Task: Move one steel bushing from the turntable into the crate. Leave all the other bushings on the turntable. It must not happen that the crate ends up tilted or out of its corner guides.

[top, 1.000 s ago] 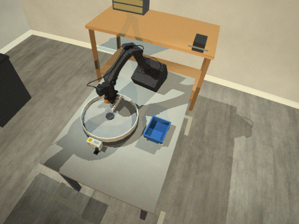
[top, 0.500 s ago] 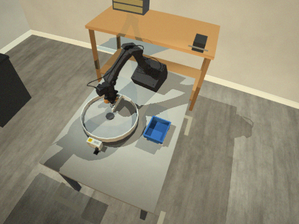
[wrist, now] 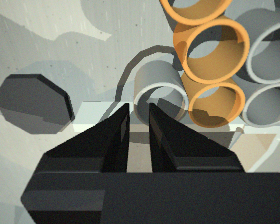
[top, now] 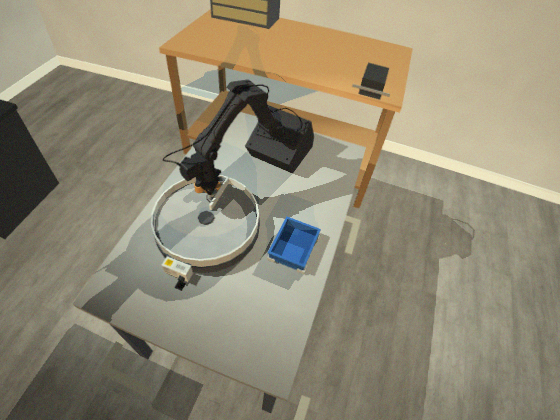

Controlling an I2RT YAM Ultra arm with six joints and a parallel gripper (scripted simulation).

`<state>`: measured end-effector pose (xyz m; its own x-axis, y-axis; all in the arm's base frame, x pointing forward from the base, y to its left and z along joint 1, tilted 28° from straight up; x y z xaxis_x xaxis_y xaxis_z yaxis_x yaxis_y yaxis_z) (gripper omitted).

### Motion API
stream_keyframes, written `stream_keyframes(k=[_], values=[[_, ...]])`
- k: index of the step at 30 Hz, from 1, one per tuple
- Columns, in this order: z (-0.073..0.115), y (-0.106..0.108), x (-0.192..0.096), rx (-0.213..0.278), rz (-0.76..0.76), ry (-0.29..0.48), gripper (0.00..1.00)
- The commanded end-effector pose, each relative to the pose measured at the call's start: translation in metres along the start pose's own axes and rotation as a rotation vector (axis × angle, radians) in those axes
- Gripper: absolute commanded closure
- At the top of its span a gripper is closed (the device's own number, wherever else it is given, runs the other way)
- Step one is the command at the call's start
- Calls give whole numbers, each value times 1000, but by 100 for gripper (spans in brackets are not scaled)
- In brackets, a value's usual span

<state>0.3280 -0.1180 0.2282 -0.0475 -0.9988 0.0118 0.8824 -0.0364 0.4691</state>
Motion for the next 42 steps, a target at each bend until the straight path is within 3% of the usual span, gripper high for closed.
stream_keyframes(k=[1, 5, 8, 16, 20, 42], values=[[12, 2, 6, 37, -3, -30, 85], [9, 0, 5, 32, -4, -29, 85], [-9, -5, 6, -10, -13, -16, 85], [-22, -4, 3, -9, -9, -11, 85], [-11, 4, 3, 34, 0, -24, 85], [-11, 3, 3, 28, -1, -22, 85]])
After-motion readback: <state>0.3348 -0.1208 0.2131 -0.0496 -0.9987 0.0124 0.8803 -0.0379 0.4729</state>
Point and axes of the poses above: the point where the finger pads meet when closed, its own z axis back along the fingers, its own y axis across the jaws, x = y × z, the point moved 10 cm from there along z, back along the fingers, and after that the axes turned 6 degrees about -z, right-handed, at the moved point
